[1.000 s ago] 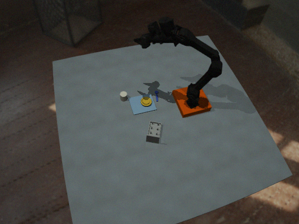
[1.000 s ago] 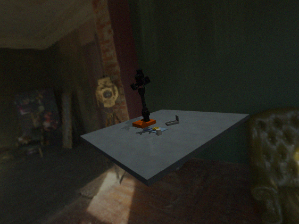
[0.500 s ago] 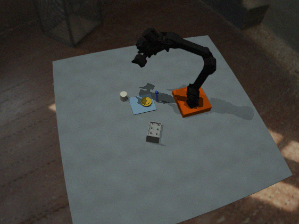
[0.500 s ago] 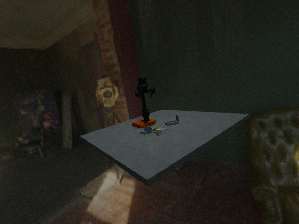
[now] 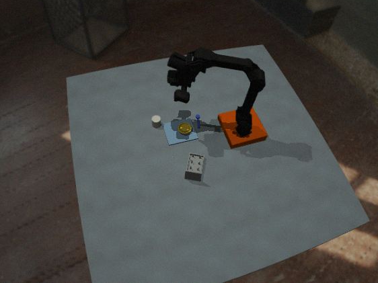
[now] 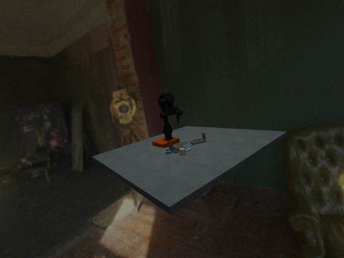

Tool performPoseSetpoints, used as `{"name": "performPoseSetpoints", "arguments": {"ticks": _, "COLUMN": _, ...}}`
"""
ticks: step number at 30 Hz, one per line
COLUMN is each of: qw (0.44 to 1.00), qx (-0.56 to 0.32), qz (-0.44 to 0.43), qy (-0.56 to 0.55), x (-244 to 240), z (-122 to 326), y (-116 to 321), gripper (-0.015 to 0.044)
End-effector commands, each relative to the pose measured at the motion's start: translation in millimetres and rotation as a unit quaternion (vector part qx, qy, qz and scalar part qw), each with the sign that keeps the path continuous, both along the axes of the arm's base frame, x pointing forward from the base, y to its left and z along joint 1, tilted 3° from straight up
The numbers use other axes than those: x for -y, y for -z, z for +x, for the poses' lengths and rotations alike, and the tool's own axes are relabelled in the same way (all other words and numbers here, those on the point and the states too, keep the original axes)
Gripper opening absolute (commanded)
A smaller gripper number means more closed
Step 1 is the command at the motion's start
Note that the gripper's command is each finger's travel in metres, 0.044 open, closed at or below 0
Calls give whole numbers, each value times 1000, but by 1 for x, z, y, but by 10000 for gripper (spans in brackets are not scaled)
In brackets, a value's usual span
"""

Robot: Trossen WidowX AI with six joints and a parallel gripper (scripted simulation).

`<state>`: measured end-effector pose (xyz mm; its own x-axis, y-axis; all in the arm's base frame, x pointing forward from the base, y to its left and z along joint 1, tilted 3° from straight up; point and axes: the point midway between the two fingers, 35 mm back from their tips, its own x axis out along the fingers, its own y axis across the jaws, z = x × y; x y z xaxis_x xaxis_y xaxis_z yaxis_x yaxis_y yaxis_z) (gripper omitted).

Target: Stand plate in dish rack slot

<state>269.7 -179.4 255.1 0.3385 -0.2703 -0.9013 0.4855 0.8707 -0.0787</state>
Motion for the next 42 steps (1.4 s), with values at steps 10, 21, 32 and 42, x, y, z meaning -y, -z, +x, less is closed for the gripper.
{"name": "performPoseSetpoints", "arguments": {"ticks": 10, "qw": 977, "qx": -149, "qz": 76, "qy": -132, "x": -37, "z": -12, "y": 54, "gripper": 400}}
{"name": "performPoseSetpoints", "arguments": {"ticks": 21, "qw": 971, "qx": -165, "qz": 85, "qy": -148, "x": -36, "z": -6, "y": 103, "gripper": 400}}
{"name": "performPoseSetpoints", "arguments": {"ticks": 32, "qw": 971, "qx": -165, "qz": 86, "qy": -148, "x": -36, "z": -10, "y": 174, "gripper": 400}}
{"name": "performPoseSetpoints", "arguments": {"ticks": 42, "qw": 971, "qx": -165, "qz": 86, "qy": -148, "x": -35, "z": -9, "y": 188, "gripper": 400}}
